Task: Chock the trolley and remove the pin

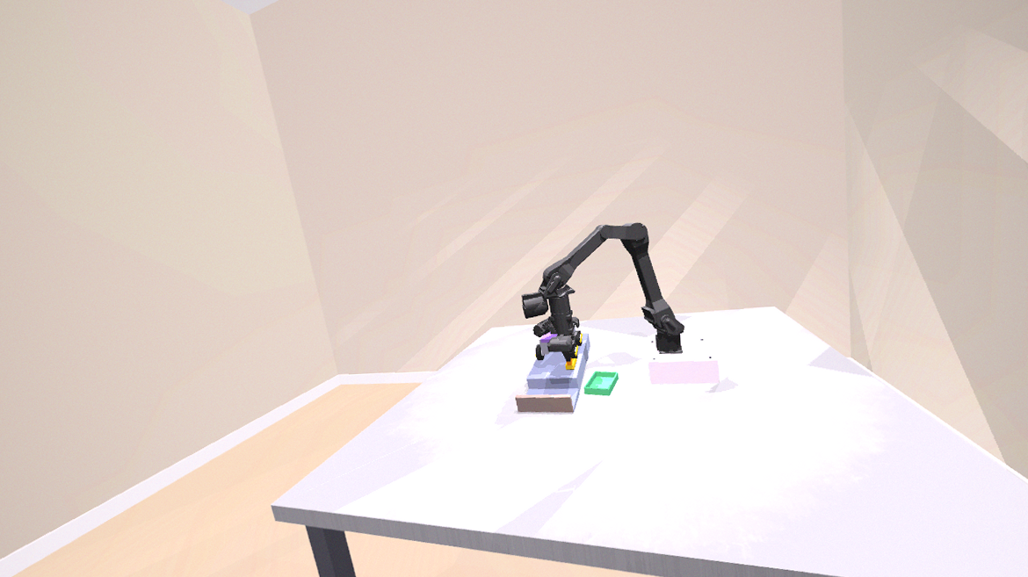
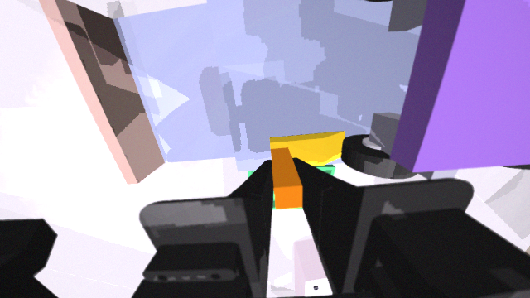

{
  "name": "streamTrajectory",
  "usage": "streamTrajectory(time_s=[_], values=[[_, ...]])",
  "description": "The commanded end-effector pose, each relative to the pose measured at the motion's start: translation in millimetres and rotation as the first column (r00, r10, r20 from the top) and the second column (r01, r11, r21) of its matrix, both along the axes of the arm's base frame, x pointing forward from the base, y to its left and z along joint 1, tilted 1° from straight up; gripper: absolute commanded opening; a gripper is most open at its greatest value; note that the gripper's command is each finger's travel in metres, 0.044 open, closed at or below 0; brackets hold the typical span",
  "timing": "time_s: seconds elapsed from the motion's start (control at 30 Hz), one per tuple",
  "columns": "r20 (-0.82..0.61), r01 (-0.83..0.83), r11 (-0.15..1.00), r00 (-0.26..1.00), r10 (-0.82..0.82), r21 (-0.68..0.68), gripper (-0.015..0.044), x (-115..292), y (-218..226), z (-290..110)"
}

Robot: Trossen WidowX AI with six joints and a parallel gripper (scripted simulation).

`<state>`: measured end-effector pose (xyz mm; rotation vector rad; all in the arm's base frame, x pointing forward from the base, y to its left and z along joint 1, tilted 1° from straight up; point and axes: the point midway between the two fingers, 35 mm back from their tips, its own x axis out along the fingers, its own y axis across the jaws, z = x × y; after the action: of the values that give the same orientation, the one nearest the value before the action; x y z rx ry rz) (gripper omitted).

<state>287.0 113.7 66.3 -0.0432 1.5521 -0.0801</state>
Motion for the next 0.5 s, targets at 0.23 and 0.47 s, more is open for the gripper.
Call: streamTrajectory(time_s=[0.23, 0.47], values=[[0.000, 0.001, 1.000, 1.000, -0.001, 0.000, 0.0190, 0, 0, 1], [-0.002, 0.000, 1.000, 1.000, 0.000, -0.006, 0.0190, -1, 2, 25]])
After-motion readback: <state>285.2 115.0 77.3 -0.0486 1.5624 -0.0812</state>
